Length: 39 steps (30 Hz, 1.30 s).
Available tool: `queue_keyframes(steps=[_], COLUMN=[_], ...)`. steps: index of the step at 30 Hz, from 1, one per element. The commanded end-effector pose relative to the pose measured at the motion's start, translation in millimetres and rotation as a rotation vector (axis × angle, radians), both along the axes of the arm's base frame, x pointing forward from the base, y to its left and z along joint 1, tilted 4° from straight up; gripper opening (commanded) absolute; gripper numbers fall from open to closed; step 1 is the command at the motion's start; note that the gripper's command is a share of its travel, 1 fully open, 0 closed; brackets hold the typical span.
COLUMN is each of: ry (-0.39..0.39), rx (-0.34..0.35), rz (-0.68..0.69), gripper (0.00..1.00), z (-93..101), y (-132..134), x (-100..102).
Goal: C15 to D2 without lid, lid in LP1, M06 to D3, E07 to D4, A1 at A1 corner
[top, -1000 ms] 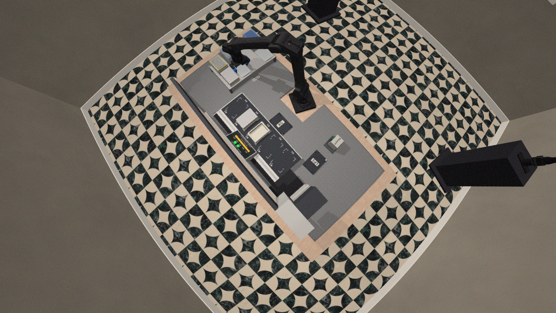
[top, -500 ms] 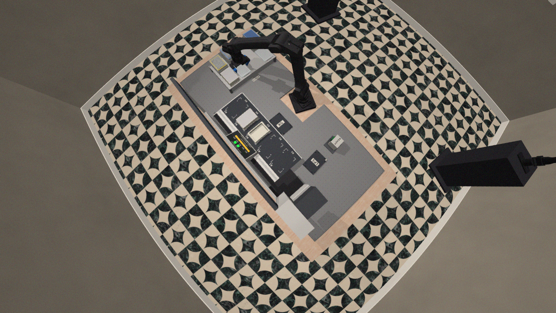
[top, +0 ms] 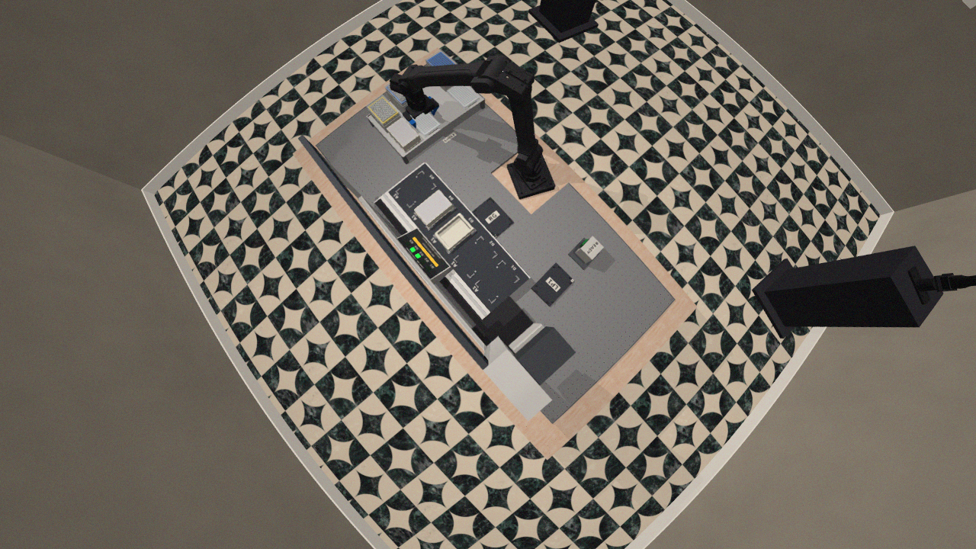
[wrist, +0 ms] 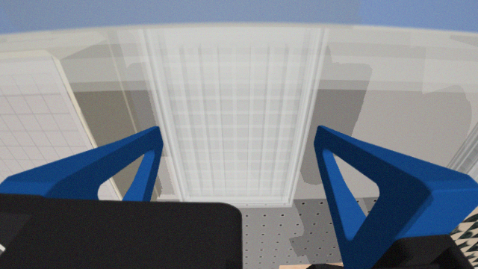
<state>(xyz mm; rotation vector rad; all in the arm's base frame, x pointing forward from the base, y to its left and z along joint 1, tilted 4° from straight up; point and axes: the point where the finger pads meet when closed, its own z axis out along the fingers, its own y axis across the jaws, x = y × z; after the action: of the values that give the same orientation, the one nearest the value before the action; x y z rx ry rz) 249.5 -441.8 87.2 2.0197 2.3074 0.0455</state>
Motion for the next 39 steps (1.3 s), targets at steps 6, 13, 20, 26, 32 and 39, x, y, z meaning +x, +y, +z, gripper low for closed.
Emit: queue_keyframes(steps=[6,13,20,26,32,39], ry=[-0.011,-0.011,-0.011,-0.011,-0.011,-0.011], rx=[-0.018,-0.018,-0.018,-0.018,-0.018,-0.018], rz=[0.008,0.008,0.009,0.009,0.009,0.009], gripper=[1.0,0.0,0.0,0.0,0.0,0.0], z=[5.3,5.3,5.3,5.3,5.3,5.3], y=[-7.7,-7.7,-7.7,-7.7,-7.7,-7.7], x=[13.7,13.6,13.6,13.6,13.6,13.6])
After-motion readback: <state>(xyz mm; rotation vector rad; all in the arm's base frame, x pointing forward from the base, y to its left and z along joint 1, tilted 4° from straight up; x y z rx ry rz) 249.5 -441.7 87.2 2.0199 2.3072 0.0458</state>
